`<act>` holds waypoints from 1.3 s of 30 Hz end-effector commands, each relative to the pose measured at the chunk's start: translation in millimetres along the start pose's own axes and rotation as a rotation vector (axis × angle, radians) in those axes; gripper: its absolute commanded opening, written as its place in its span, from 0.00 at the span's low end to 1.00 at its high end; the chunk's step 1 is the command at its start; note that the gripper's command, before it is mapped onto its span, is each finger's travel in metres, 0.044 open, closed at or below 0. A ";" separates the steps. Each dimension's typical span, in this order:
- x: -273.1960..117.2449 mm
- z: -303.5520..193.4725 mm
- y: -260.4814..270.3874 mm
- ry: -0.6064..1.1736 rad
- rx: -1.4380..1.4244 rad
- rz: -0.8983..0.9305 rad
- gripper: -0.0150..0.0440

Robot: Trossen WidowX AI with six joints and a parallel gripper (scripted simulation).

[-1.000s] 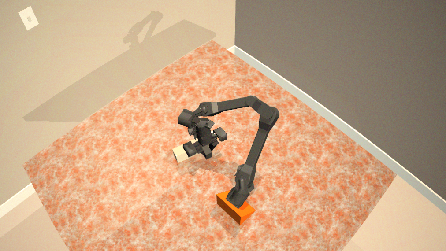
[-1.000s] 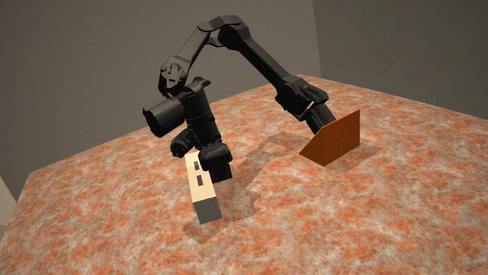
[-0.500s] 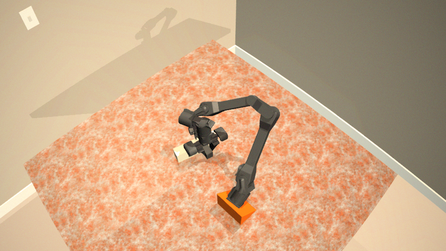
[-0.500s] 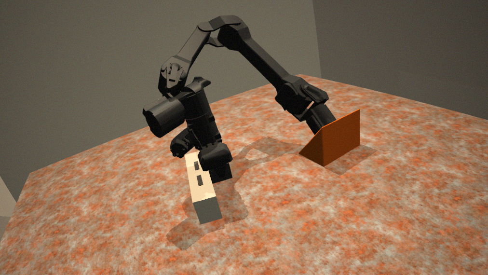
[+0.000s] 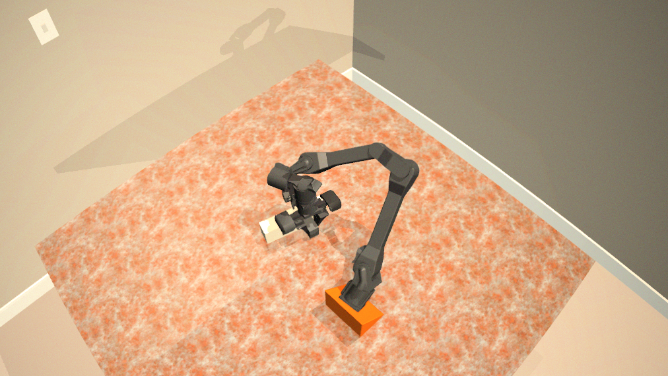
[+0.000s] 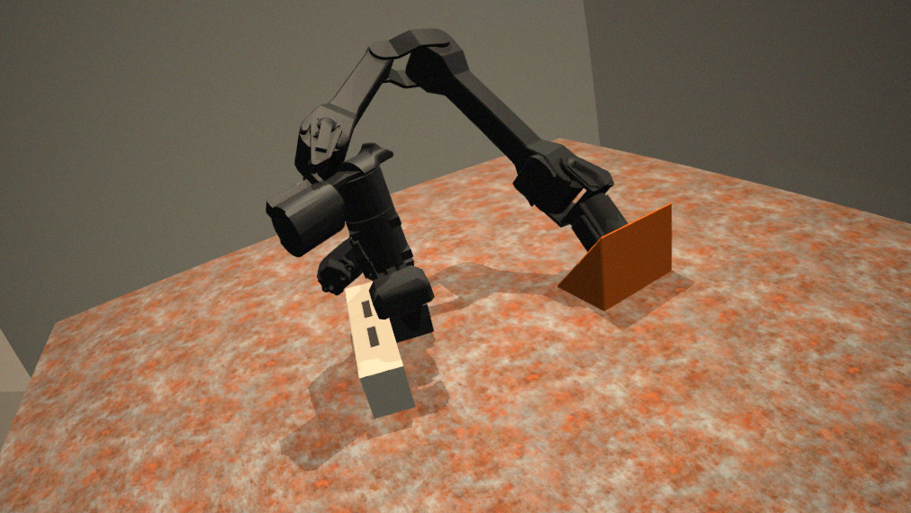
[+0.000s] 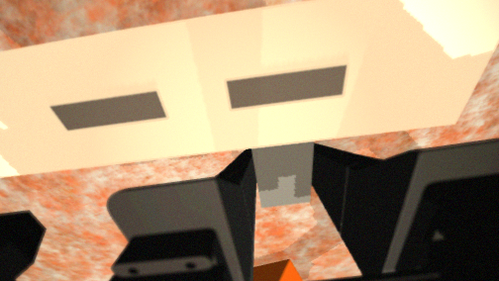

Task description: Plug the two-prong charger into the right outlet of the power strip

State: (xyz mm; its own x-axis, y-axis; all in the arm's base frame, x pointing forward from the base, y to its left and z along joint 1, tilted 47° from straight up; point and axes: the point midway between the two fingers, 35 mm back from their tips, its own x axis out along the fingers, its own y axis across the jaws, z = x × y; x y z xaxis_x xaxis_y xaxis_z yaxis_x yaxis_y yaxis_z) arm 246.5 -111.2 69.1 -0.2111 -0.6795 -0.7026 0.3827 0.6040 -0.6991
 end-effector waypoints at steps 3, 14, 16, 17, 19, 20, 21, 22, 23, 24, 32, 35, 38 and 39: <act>-5.0 7.5 -1.4 -0.026 0.016 -0.003 0.25; -3.9 7.7 -1.5 -0.026 0.016 -0.003 0.25; -3.6 7.7 -1.5 -0.026 0.016 -0.003 0.25; -3.5 7.8 -1.5 -0.026 0.016 -0.003 0.25; -3.2 7.8 -1.5 -0.026 0.016 -0.003 0.25; -3.1 7.8 -1.5 -0.026 0.016 -0.003 0.25; -3.0 7.8 -1.5 -0.026 0.016 -0.003 0.25; -2.9 7.8 -1.5 -0.026 0.016 -0.003 0.25; -2.7 7.9 -1.5 -0.026 0.016 -0.003 0.25; -2.6 7.9 -1.5 -0.026 0.016 -0.003 0.25; 0.0 0.1 0.1 0.001 0.000 0.002 0.25; 0.0 0.1 0.1 0.001 0.000 0.002 0.25; 0.0 0.1 0.1 0.001 0.000 0.002 0.25; 0.0 0.1 0.1 0.001 0.000 0.002 0.25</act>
State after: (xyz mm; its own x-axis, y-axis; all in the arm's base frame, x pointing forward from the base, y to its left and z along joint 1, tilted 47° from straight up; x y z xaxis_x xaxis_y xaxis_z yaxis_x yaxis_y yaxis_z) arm 246.2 -111.1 68.7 -0.2136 -0.6752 -0.7060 0.3830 0.6069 -0.6964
